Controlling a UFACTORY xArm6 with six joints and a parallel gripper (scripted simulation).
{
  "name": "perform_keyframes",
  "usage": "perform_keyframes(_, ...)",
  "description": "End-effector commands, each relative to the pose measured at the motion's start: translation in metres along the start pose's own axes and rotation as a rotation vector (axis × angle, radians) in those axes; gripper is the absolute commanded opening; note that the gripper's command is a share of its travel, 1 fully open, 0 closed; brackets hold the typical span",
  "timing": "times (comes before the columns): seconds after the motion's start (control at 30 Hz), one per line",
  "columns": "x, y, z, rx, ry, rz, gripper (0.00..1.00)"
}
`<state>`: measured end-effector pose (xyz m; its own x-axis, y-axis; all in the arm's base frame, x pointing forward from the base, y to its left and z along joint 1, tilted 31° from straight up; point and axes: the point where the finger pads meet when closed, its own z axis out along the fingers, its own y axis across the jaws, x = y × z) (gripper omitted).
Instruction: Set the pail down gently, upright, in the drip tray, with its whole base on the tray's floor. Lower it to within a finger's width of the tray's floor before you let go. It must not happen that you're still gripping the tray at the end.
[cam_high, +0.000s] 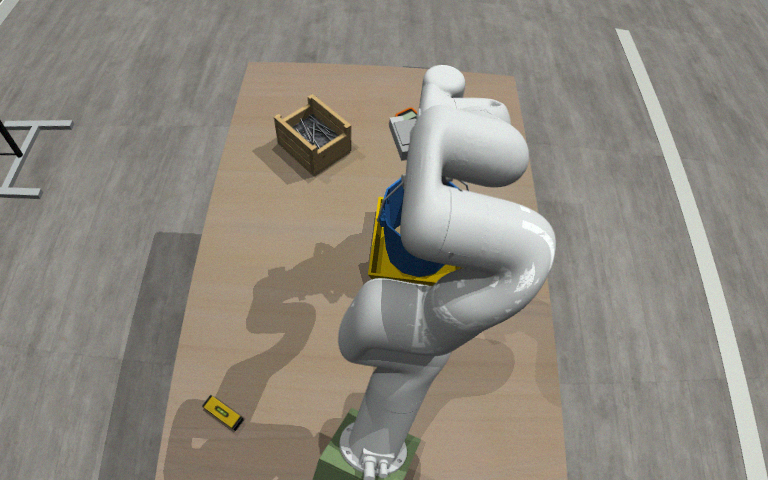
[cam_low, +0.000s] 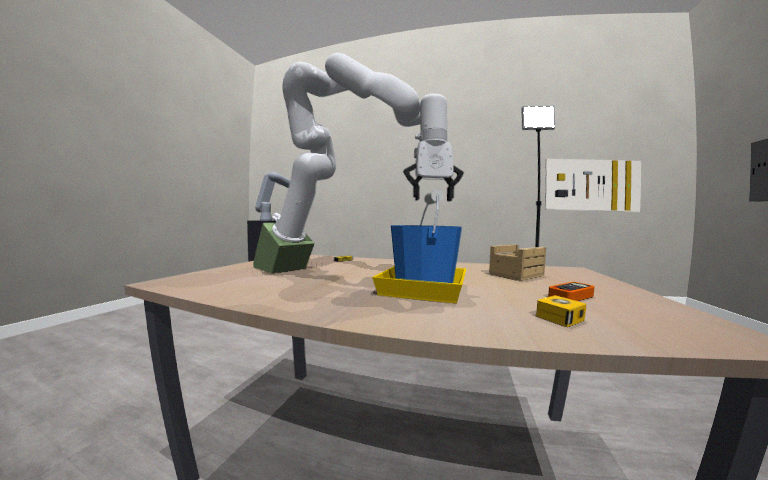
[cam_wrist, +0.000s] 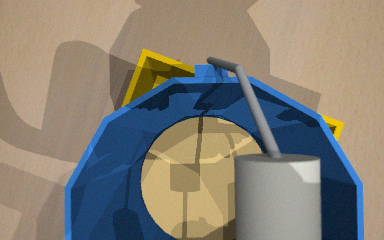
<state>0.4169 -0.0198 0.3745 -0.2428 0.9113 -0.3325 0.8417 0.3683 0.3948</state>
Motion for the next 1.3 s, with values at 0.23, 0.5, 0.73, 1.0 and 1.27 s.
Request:
perform_keyframes(0.23,-0.0004,0.0008,-0.001,-0.003,-0.001,0.0,1.0)
perform_keyframes(0.5,-0.0004,0.0008,-0.001,-0.003,-0.001,0.0,1.0)
perform_keyframes(0.73,-0.0004,0.0008,-0.001,-0.003,-0.001,0.0,1.0)
perform_keyframes(1.0,-0.0004,0.0008,-0.0017,-0.003,-0.001,0.0,1.0)
perform_keyframes(1.27,-0.0004,0.0008,-0.0079,-0.003,-0.001,0.0,1.0)
